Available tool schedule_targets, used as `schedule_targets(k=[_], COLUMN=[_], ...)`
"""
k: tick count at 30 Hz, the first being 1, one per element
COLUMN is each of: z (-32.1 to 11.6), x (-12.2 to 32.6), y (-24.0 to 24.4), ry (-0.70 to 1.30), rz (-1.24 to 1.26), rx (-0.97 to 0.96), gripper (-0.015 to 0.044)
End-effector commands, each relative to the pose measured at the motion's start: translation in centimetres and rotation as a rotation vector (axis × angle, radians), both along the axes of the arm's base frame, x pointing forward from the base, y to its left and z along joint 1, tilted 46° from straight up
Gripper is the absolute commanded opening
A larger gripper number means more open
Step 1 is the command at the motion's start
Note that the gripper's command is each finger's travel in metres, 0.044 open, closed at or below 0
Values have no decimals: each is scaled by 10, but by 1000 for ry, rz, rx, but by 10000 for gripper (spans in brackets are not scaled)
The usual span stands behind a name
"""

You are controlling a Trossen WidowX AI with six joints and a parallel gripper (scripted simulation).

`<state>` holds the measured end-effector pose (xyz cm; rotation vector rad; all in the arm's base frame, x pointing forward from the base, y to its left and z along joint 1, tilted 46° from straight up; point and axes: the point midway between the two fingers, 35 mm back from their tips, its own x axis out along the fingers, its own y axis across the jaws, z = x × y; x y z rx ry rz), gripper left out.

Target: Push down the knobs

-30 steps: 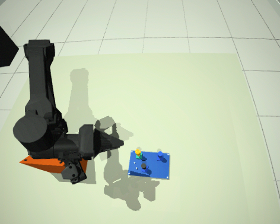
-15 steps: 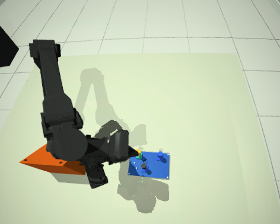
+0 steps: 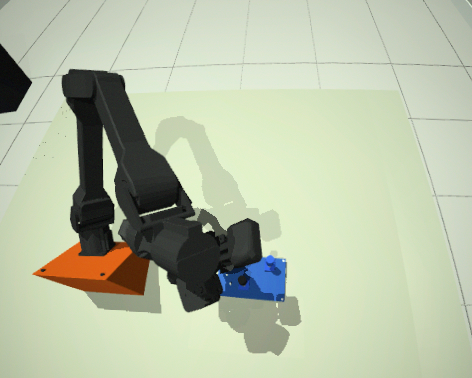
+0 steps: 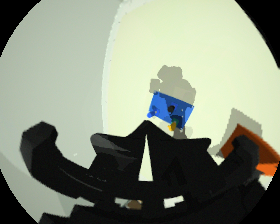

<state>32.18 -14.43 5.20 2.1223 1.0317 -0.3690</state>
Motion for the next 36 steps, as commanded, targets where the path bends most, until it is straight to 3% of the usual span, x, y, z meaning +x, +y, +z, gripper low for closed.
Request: schedule_targets(k=[1,20,36], z=[-4,-5,-21], x=[3,-8,-7], y=[12,75,93], ry=[41,211,212], rz=[92,647,652], rx=[-35,-128,-128], gripper=[0,0,0])
